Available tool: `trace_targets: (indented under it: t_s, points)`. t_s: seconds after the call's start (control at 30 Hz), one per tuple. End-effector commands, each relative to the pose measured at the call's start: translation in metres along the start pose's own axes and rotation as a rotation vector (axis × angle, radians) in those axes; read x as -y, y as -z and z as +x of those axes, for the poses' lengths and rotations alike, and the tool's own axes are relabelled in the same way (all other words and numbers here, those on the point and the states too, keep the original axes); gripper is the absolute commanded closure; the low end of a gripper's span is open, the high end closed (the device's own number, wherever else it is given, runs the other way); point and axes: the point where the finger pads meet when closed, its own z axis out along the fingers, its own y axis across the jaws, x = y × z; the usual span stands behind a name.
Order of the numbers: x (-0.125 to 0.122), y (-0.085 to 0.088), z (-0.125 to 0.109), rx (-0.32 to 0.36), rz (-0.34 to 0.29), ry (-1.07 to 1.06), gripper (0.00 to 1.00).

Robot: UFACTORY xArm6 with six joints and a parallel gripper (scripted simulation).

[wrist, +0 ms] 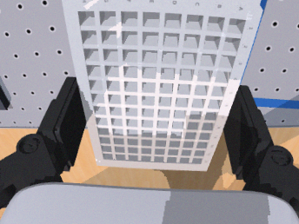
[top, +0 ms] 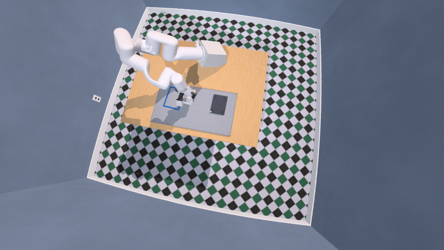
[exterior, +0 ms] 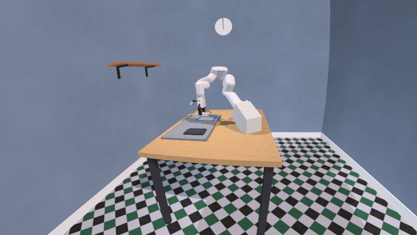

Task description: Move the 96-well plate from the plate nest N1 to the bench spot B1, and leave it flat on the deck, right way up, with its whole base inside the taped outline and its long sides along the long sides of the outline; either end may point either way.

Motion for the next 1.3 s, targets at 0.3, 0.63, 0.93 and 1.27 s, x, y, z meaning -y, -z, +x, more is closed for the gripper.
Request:
trace_targets:
  t_s: [0.3,0.63,0.93,1.27]
  points:
    - [-0.042,0.000,0.005,-0.001,0.003,-0.002,1.00]
    - [-0.069,-0.001,0.007,-0.001,0.003,-0.002,1.00]
    - [-0.092,-0.002,0.009,-0.001,0.003,-0.002,1.00]
    - [-0.125,-0.003,0.012,-0.001,0.002,-0.002,1.00]
